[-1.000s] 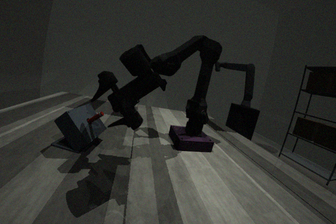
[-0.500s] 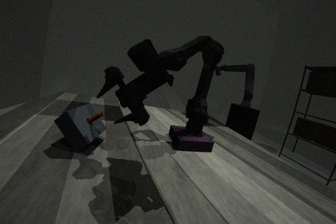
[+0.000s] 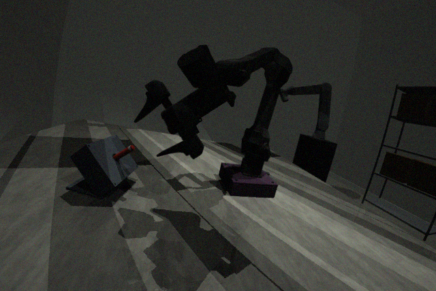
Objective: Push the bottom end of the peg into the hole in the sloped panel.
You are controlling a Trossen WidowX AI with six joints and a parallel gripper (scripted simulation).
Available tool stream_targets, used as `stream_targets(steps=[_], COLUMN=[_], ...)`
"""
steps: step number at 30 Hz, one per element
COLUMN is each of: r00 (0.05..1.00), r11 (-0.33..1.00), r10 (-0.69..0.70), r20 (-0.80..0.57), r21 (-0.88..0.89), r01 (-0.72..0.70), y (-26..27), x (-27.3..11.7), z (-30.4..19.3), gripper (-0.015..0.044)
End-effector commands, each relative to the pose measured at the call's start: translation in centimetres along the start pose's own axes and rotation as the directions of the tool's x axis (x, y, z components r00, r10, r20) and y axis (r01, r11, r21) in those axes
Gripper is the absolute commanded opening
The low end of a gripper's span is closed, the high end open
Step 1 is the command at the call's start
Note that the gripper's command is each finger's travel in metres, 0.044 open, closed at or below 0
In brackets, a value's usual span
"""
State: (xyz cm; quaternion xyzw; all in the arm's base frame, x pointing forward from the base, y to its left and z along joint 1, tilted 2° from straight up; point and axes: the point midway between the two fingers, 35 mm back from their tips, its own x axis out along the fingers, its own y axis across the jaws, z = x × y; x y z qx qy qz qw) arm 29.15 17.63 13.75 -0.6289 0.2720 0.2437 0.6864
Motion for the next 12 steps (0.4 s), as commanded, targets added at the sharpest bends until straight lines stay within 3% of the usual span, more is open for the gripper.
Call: stream_targets(steps=[1,12], r00=[1.000,1.000], r11=[1.000,1.000], r10=[-0.008,-0.007], r20=[0.000,0.000], r21=[0.006,0.006], r01=[0.008,0.007], y=[-0.1,0.0], x=[-0.7,-2.0], z=[0.0,0.0], gripper=[0.0440,0.0440])
